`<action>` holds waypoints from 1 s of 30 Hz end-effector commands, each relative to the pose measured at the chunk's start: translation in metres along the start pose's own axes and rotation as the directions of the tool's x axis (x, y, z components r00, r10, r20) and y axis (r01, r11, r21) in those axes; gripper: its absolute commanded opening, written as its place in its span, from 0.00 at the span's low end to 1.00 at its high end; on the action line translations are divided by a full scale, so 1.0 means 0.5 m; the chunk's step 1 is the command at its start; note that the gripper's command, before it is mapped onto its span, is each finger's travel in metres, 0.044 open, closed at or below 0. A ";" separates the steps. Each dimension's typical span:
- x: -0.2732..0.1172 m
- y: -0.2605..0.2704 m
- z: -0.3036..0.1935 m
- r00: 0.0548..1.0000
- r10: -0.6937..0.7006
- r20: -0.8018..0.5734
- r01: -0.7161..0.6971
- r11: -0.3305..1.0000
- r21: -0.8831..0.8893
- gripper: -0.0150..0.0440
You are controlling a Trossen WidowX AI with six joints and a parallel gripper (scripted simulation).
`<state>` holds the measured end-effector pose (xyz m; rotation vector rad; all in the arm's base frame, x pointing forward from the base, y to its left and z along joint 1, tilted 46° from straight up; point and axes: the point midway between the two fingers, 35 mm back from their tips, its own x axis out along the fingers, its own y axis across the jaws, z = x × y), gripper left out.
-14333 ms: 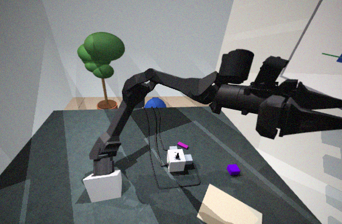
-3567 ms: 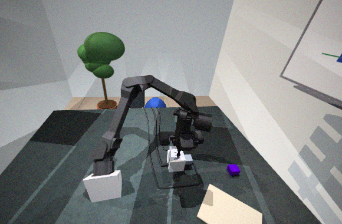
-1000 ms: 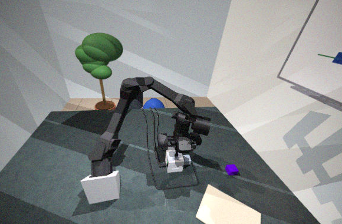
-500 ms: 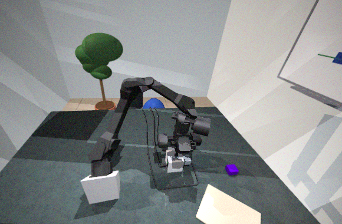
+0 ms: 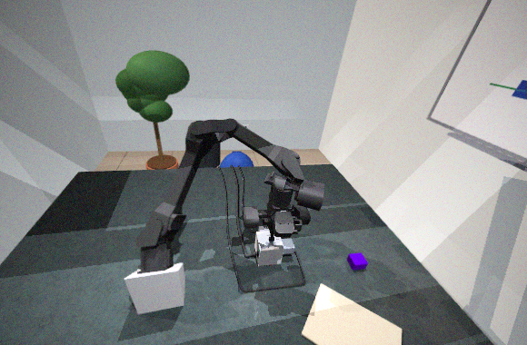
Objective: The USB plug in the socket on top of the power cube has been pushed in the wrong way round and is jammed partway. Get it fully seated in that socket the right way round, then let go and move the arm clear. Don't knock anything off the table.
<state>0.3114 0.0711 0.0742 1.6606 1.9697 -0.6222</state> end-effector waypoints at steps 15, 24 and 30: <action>0.005 0.000 0.000 1.000 0.001 -0.004 -0.001 1.000 -0.001 0.25; 0.007 0.000 0.000 1.000 0.001 -0.004 -0.001 1.000 -0.001 0.25; 0.009 0.000 0.000 1.000 0.001 -0.004 -0.001 1.000 -0.001 0.25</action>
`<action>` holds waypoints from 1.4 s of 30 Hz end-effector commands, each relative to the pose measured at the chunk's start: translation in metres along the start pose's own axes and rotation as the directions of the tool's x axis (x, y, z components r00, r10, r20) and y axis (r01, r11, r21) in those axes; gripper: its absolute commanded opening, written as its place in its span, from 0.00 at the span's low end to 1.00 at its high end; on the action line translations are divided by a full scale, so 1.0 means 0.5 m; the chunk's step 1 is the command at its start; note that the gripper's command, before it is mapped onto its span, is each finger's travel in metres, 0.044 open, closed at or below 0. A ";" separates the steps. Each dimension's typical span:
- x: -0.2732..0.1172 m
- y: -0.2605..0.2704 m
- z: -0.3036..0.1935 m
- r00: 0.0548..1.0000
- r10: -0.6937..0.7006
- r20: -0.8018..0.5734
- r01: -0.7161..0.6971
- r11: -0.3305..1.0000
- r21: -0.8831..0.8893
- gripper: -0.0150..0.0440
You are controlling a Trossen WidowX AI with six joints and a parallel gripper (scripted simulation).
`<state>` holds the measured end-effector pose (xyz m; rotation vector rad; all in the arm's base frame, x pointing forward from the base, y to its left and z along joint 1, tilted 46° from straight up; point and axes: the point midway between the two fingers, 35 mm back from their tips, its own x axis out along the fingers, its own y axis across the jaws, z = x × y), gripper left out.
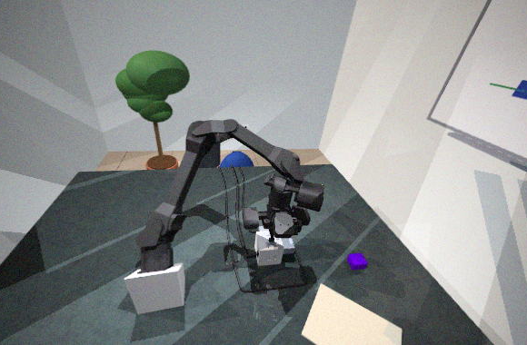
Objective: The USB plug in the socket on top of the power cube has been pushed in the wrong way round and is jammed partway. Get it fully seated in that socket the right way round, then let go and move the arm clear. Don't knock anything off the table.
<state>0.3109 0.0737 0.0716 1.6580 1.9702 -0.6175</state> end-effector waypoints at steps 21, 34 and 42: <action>0.006 0.000 0.000 1.000 0.001 -0.003 -0.001 1.000 0.003 0.25; 0.010 0.000 0.000 1.000 0.001 -0.003 -0.001 1.000 0.003 0.25; 0.011 0.000 0.000 1.000 0.001 -0.004 -0.001 1.000 0.003 0.25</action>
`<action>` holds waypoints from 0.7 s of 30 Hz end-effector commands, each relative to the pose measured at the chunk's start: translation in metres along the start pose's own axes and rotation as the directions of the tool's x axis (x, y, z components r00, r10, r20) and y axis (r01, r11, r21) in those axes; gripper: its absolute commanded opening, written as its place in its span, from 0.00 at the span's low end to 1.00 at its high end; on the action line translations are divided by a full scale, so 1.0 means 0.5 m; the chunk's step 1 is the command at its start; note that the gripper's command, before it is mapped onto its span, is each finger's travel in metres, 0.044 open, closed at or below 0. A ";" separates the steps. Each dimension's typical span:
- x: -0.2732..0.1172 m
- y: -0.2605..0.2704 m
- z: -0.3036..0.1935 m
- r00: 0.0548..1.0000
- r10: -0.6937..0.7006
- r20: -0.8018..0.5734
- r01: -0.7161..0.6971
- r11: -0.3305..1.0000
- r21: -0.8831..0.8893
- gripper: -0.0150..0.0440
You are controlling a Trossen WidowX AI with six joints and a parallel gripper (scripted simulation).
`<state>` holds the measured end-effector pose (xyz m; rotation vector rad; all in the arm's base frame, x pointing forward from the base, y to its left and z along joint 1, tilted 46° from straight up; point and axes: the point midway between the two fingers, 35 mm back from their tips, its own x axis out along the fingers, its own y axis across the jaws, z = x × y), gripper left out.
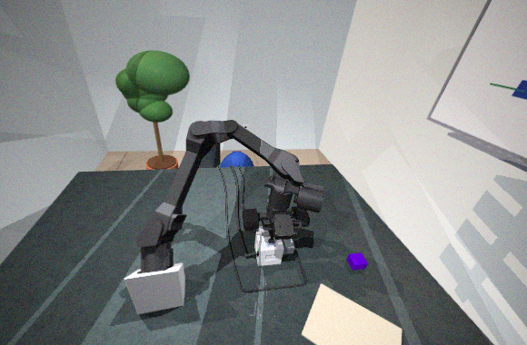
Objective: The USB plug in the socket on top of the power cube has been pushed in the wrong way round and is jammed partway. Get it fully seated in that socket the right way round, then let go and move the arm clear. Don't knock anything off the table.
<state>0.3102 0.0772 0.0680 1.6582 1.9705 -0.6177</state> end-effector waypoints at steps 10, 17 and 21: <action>0.004 0.000 0.000 1.000 0.001 -0.003 -0.001 1.000 0.003 0.25; 0.005 0.000 0.000 1.000 0.001 -0.003 -0.001 1.000 0.003 0.25; 0.006 0.000 0.000 1.000 0.001 -0.003 -0.001 1.000 0.003 0.25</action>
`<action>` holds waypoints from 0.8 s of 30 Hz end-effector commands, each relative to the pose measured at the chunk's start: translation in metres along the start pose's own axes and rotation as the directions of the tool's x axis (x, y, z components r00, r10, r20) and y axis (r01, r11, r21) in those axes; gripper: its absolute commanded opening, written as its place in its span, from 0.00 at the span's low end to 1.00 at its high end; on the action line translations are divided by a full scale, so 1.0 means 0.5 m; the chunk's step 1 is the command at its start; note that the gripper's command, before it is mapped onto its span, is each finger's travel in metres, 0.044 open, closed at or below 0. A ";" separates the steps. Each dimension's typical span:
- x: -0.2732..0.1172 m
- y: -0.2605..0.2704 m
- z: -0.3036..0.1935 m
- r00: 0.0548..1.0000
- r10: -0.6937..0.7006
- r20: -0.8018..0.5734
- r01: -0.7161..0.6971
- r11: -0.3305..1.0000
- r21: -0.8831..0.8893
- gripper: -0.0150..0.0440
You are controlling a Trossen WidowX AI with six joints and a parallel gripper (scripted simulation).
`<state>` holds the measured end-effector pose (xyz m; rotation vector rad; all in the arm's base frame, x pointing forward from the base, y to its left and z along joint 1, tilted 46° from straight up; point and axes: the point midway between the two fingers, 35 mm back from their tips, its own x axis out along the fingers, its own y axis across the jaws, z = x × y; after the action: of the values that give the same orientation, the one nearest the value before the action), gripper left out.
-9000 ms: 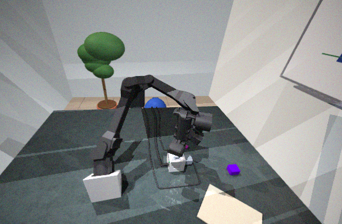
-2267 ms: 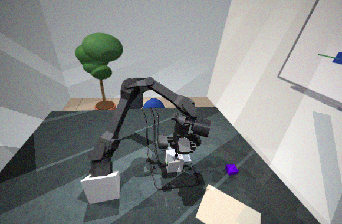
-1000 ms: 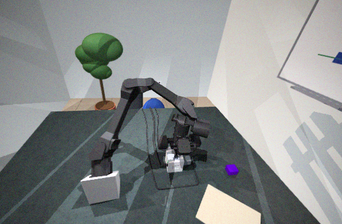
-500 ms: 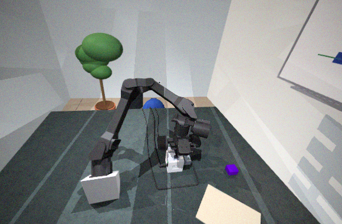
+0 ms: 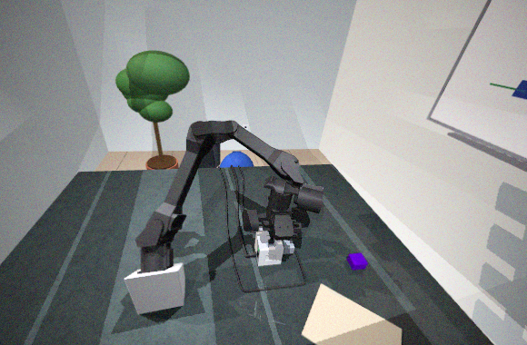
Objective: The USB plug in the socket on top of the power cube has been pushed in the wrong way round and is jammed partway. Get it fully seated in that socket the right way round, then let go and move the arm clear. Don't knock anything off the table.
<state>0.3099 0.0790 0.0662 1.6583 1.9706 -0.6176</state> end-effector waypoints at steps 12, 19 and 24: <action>0.004 0.000 0.000 1.000 0.001 -0.003 -0.001 1.000 0.003 0.25; 0.006 0.000 0.000 1.000 0.001 -0.003 -0.001 1.000 0.003 0.25; 0.007 0.000 0.000 1.000 0.001 -0.003 -0.001 1.000 0.003 0.25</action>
<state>0.3096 0.0811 0.0644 1.6595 1.9707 -0.6169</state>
